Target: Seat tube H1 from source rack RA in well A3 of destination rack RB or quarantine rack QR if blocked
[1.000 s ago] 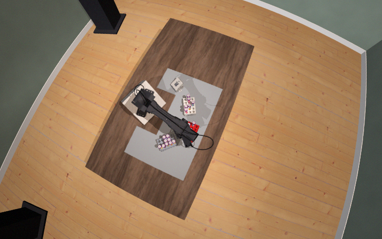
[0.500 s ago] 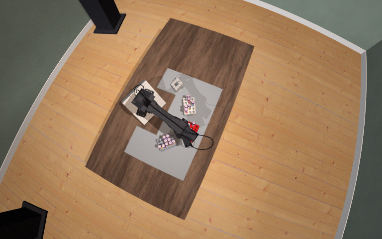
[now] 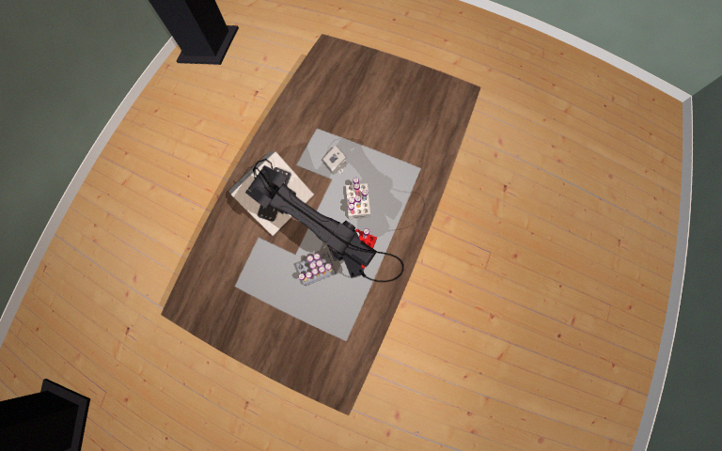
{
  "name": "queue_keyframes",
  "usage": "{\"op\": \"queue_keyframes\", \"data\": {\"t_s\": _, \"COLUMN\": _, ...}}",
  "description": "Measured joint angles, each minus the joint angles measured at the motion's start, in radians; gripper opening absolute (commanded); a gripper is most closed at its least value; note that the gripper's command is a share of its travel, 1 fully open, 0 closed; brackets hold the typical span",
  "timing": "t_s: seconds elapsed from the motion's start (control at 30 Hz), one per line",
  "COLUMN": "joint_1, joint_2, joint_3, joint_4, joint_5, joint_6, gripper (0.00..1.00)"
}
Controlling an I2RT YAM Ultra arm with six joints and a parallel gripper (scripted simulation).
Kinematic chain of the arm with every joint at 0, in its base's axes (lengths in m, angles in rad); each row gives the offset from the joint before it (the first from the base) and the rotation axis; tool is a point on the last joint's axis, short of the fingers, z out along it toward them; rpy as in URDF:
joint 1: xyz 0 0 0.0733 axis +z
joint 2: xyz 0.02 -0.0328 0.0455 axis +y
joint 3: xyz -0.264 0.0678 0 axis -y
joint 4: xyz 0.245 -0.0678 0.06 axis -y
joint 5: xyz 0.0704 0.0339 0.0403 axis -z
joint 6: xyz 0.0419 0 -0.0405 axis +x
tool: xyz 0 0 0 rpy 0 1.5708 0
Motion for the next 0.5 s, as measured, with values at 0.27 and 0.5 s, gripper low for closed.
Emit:
{"op": "queue_keyframes", "data": {"t_s": 0.27, "joint_1": 0.016, "joint_2": -0.024, "joint_3": 0.063, "joint_4": -0.079, "joint_5": 0.008, "joint_6": 0.011, "gripper": 0.3}}
{"op": "queue_keyframes", "data": {"t_s": 0.5, "joint_1": 0.027, "joint_2": -0.03, "joint_3": 0.098, "joint_4": -0.13, "joint_5": 0.016, "joint_6": 0.02, "gripper": 0.3}}
